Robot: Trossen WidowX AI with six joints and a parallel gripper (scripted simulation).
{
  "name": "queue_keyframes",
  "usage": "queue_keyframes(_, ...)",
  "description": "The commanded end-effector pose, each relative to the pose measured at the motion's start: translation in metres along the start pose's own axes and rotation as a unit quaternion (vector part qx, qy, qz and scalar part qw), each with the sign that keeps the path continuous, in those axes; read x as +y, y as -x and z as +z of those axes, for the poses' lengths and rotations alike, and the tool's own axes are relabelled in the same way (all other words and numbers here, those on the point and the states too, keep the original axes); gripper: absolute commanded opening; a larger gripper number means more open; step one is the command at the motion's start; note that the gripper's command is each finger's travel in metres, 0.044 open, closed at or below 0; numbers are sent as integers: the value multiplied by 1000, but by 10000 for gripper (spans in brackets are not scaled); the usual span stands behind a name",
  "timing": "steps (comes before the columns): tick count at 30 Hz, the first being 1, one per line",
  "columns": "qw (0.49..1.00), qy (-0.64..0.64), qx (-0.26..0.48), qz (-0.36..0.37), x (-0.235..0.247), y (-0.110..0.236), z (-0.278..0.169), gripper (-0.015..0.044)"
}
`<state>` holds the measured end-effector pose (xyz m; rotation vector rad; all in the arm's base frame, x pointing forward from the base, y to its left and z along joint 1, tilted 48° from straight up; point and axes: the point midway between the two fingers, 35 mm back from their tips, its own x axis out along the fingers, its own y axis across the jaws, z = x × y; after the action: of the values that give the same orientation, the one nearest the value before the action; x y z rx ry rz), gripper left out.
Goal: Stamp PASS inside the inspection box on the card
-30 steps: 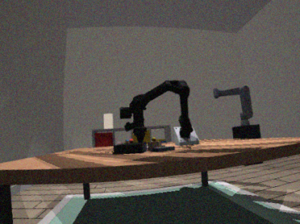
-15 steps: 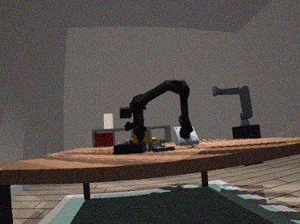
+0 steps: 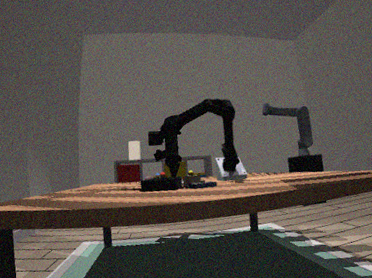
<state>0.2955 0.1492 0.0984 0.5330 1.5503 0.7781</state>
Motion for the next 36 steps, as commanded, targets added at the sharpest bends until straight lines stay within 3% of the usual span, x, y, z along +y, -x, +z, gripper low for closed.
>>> queue_keyframes(1,1000,2,0,-2,0,2,1,0)
queue_keyframes(36,1000,2,0,-5,-1,19,2,0)
